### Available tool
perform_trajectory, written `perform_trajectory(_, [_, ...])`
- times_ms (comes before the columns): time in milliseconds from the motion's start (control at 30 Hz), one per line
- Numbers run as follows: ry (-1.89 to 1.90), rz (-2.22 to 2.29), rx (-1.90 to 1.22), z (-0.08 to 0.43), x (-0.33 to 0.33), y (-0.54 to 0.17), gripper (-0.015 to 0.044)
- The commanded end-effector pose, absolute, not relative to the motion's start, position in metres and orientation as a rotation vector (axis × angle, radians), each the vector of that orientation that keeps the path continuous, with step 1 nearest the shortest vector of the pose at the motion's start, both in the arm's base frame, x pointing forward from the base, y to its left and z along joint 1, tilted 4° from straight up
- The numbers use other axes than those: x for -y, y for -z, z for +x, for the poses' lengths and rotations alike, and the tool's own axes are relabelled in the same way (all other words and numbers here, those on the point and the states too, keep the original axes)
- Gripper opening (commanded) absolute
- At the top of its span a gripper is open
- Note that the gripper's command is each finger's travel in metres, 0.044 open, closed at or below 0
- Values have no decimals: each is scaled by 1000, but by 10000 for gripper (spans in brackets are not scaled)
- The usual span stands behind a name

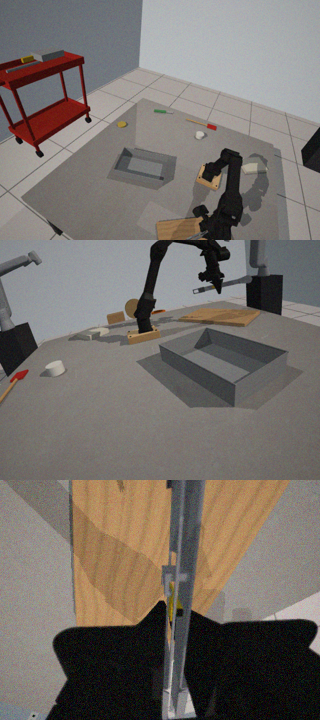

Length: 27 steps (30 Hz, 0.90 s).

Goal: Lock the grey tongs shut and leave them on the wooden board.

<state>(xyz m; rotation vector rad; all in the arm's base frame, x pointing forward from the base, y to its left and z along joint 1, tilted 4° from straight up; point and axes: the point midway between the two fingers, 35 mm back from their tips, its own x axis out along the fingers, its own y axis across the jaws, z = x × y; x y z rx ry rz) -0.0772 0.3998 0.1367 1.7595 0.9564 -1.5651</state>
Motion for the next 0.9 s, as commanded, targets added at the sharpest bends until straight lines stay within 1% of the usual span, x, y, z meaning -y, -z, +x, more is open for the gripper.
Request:
perform_trajectory(0, [1455, 1852, -1004, -79, -402, -136, -150])
perform_trajectory(867, [882, 2351, -1244, -91, -398, -150, -150])
